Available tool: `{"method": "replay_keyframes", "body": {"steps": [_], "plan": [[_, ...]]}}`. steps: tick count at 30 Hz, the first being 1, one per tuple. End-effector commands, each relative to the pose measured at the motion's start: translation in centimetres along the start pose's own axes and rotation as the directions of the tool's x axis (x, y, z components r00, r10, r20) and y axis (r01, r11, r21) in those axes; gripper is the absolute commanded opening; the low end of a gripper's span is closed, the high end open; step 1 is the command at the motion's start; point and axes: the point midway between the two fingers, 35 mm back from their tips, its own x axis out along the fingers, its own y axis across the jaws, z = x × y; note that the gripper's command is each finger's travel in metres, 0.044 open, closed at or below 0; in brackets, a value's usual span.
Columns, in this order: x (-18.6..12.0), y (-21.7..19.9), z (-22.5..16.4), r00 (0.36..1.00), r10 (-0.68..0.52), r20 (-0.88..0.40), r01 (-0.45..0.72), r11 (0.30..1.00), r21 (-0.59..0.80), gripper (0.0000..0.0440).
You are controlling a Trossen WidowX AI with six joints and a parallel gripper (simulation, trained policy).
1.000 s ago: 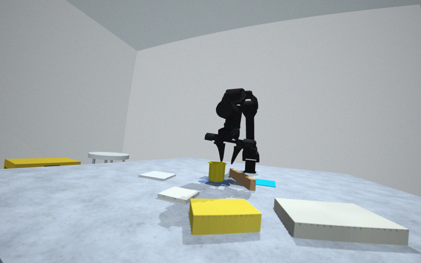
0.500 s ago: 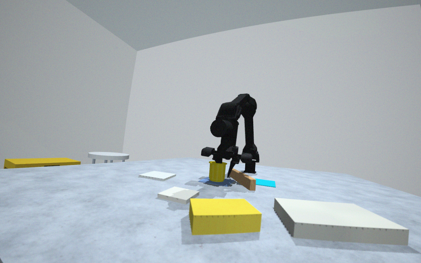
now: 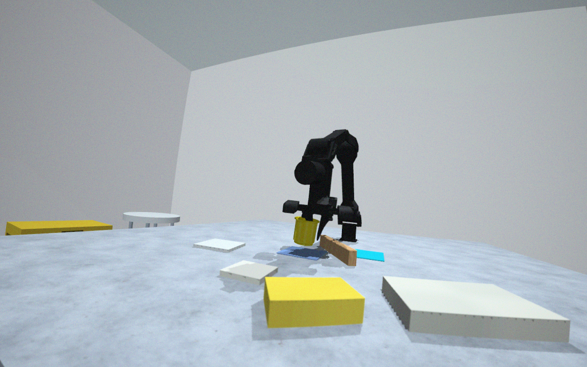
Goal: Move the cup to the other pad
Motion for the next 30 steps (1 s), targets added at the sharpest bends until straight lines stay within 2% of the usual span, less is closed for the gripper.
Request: {"method": "replay_keyframes", "body": {"steps": [1, 15, 30], "plan": [[-1.1, 0.4, -0.1, 1.000, 0.004, 0.012, -0.004, 1.000, -0.024, 0.0011], [-4.8, 3.7, 0.2, 0.998, 0.000, 0.061, 0.006, 0.995, -0.099, 0.0000], [-6.4, 8.7, 1.1, 0.992, -0.015, 0.126, 0.038, 0.983, -0.178, 0.0000]]}}
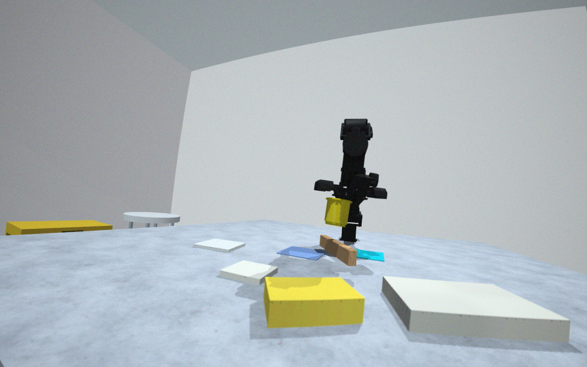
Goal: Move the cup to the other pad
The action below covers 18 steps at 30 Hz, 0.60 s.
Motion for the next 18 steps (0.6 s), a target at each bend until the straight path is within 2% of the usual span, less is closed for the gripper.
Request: {"method": "replay_keyframes", "body": {"steps": [1, 18], "plan": [[-0.1, 1.1, 0.2, 1.000, 0.000, 0.010, 0.000, 1.000, -0.008, 0.0000], [0.1, 6.4, 0.5, 0.998, -0.013, 0.058, 0.015, 0.999, -0.042, 0.0000]]}}
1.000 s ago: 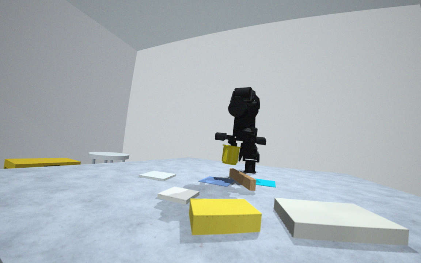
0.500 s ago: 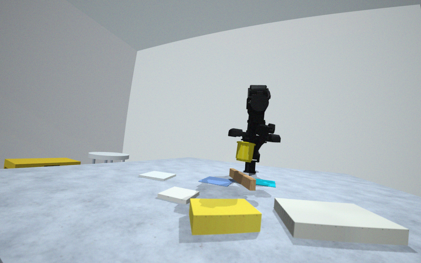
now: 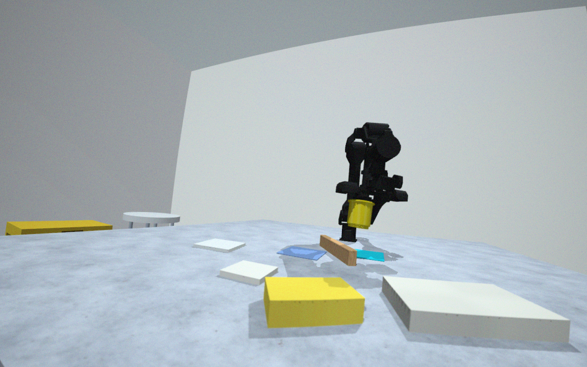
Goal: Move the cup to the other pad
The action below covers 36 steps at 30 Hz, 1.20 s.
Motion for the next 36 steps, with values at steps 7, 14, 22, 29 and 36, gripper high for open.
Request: {"method": "replay_keyframes", "body": {"steps": [7, 14, 22, 29, 36], "plan": [[1.2, 1.8, -0.8, 1.000, -0.009, 0.004, 0.009, 1.000, 0.013, 0.0000], [2.5, 2.6, -1.5, 1.000, -0.013, 0.008, 0.013, 0.999, 0.031, 0.0000], [4.2, 3.4, -2.5, 1.000, -0.016, 0.011, 0.015, 0.998, 0.056, 0.0000], [5.7, 4.0, -3.6, 1.000, -0.019, 0.006, 0.019, 0.997, 0.077, 0.0001], [6.9, 4.2, -4.2, 1.000, -0.028, 0.013, 0.026, 0.995, 0.095, 0.0027]]}}
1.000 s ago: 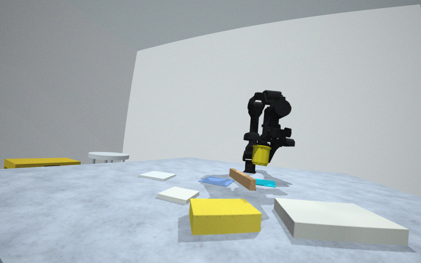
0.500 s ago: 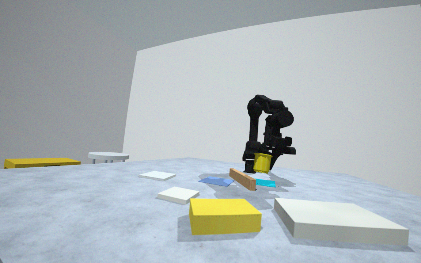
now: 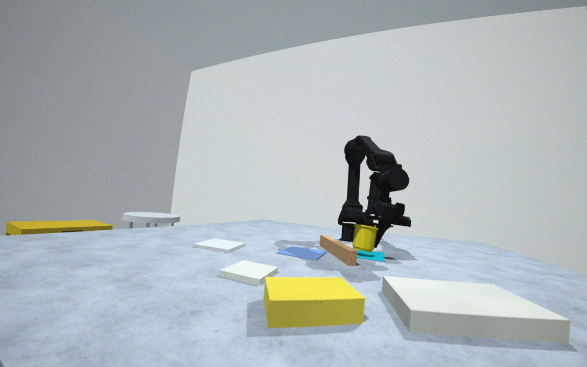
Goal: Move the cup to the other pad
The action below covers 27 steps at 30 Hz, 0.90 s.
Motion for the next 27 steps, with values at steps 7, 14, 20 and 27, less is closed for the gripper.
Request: {"method": "replay_keyframes", "body": {"steps": [7, 14, 20, 27], "plan": [[0.9, -0.3, -0.3, 1.000, -0.004, 0.024, 0.003, 0.999, 0.034, 0.0080], [-0.2, -0.4, 0.6, 0.995, 0.019, 0.103, -0.025, 0.998, 0.056, 0.0164], [-1.0, -0.4, 0.2, 0.991, 0.039, 0.129, -0.046, 0.998, 0.052, 0.0177], [-1.9, -0.3, -0.2, 0.985, 0.055, 0.164, -0.065, 0.997, 0.051, 0.0202]]}}
